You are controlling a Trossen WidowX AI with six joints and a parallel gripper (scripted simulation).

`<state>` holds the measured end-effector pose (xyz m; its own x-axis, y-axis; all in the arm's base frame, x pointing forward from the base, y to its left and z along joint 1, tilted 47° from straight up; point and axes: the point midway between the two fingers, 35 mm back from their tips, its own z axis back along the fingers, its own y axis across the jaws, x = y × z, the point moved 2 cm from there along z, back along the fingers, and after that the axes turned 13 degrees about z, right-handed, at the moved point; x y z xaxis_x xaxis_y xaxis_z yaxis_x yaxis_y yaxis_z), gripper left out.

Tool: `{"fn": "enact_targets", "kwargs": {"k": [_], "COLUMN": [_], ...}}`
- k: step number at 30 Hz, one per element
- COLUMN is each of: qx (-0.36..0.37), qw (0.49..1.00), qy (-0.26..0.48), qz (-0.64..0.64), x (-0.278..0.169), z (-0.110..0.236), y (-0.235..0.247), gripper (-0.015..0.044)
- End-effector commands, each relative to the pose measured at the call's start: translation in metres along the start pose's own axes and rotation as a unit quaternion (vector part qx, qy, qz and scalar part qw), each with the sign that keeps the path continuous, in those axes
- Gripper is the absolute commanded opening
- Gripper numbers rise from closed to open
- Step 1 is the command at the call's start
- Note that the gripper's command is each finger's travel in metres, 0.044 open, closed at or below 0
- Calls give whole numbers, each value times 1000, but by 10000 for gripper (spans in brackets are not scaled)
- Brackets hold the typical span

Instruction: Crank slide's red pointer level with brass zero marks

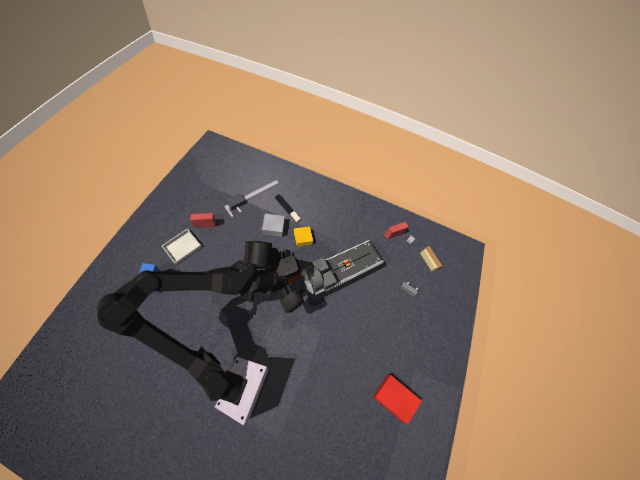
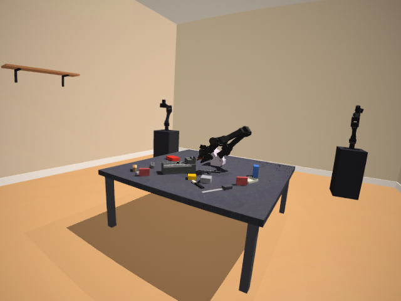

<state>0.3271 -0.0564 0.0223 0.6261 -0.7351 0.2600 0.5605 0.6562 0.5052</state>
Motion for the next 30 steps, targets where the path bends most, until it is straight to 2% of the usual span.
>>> {"fn": "enact_targets", "kwargs": {"k": [1,15,30], "qx": [-2,-2,-2], "qw": [1000,1000,1000], "qy": [-2,-2,-2], "qz": [-3,-3,-3], "x": [-1,-1,-1], "z": [-1,-1,0], "y": [-1,-1,-2], "gripper": [361,0,0]}}
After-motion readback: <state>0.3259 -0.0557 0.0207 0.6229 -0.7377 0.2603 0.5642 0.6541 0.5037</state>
